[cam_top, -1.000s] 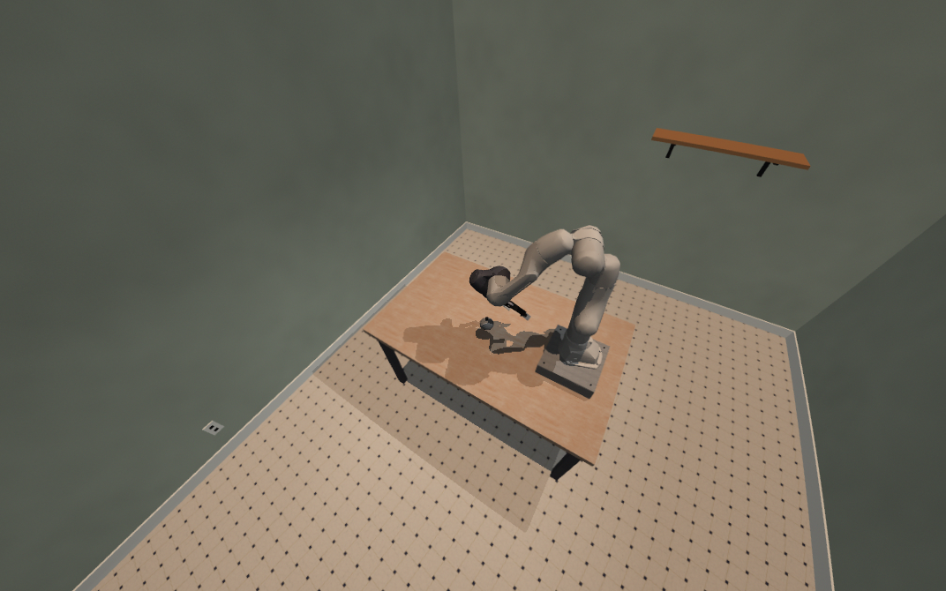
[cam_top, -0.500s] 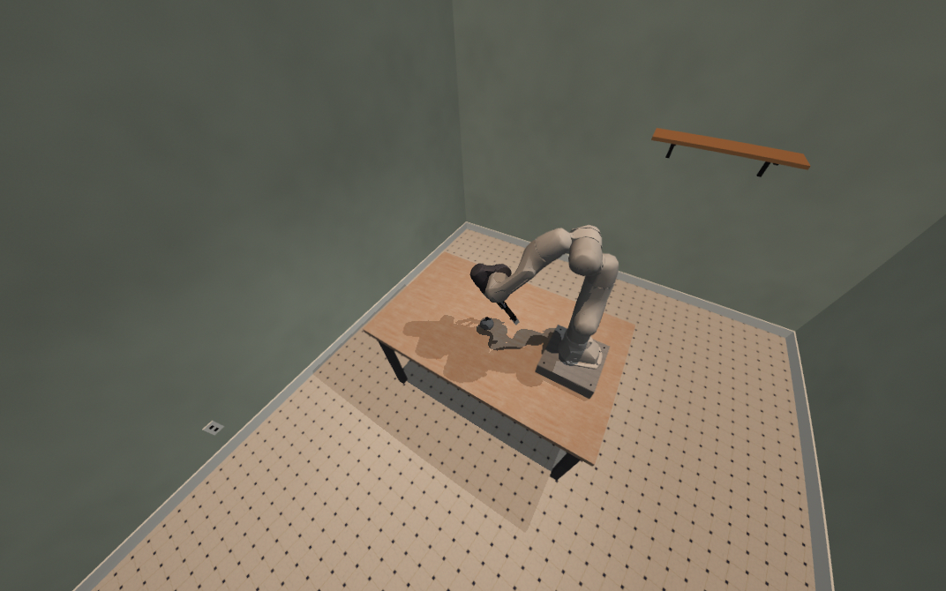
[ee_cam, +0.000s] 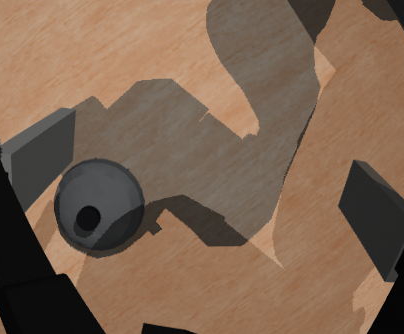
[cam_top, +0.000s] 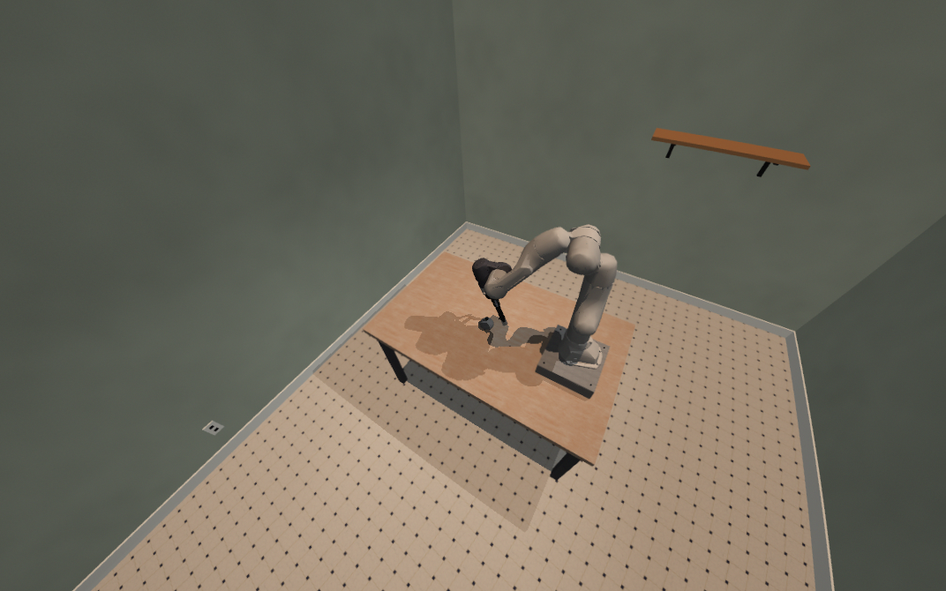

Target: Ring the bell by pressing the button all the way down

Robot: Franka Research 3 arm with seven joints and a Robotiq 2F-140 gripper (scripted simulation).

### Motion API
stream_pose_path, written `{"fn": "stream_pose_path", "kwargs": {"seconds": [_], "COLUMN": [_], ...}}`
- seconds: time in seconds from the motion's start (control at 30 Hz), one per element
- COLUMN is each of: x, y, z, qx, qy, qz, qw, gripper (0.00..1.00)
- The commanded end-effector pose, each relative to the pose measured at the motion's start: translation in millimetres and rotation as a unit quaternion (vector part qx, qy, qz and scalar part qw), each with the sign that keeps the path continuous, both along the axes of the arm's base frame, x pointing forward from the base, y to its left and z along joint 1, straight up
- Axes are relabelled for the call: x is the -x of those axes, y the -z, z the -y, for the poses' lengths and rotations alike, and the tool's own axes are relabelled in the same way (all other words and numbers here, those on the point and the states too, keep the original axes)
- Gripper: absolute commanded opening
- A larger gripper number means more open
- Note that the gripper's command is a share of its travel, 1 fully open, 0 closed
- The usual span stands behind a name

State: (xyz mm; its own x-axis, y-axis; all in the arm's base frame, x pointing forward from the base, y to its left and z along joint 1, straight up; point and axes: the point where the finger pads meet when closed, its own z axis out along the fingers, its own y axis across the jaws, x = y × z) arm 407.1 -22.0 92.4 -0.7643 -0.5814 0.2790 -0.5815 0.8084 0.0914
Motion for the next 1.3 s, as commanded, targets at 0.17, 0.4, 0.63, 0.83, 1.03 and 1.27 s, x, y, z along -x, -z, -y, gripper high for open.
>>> {"fn": "stream_pose_path", "kwargs": {"seconds": [0.17,0.4,0.63,0.83,1.03,1.27], "x": [-35.3,-58.2,-74.2,-92.6,-92.6,-92.6], "y": [4.4,4.6,3.7,1.7,1.7,1.7], "z": [1,7,12,20,20,20], "qx": [0.006,0.000,-0.004,-0.009,-0.009,-0.009], "qy": [0.114,0.178,0.223,0.275,0.275,0.275], "qz": [0.063,0.099,0.123,0.151,0.151,0.151], "qw": [0.991,0.979,0.967,0.949,0.949,0.949], "gripper": [1.00,1.00,1.00,1.00,1.00,1.00]}}
